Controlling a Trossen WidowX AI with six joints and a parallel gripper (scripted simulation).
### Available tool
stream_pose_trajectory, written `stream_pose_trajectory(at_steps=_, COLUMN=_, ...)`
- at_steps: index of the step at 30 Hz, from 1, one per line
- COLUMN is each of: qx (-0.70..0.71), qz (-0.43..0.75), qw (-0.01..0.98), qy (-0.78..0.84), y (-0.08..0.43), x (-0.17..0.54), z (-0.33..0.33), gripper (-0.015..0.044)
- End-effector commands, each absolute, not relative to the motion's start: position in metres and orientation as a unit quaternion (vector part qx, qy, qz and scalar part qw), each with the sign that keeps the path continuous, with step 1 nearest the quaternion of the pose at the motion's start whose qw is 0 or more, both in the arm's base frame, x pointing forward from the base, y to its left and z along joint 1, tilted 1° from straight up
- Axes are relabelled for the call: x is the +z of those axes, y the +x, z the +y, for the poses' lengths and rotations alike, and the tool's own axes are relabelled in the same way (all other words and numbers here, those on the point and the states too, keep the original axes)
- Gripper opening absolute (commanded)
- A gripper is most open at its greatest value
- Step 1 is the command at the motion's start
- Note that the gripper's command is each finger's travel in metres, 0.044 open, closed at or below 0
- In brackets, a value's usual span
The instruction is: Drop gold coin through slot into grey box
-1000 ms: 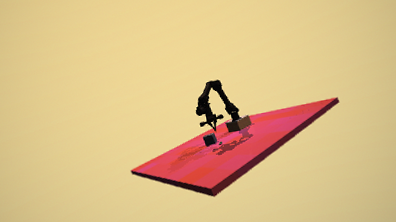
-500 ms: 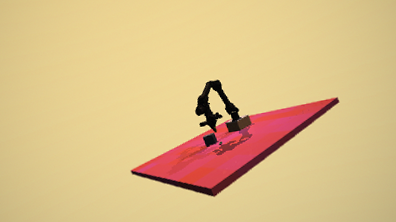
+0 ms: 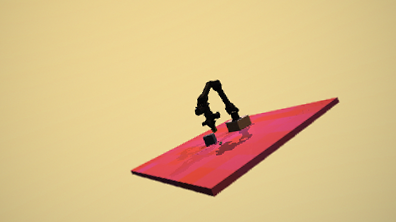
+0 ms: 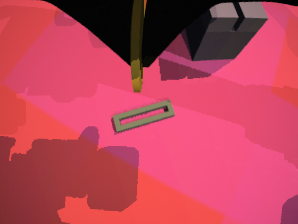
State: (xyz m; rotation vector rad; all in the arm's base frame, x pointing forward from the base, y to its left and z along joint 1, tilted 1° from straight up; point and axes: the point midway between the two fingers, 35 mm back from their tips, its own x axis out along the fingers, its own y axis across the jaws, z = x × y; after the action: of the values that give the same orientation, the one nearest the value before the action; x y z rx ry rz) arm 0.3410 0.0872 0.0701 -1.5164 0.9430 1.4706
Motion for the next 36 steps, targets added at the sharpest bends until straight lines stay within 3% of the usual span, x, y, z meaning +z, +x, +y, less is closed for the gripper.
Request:
stream_pose_trajectory(at_steps=1, qx=0.604, qz=0.337, qw=0.365, qy=-0.623, y=0.341, x=0.071, z=0.087, gripper=0.0000)
stream_pose_trajectory(at_steps=36, qx=0.607, qz=0.332, qw=0.355, qy=-0.629, y=0.334, x=0.069, z=0.014, gripper=0.0000)
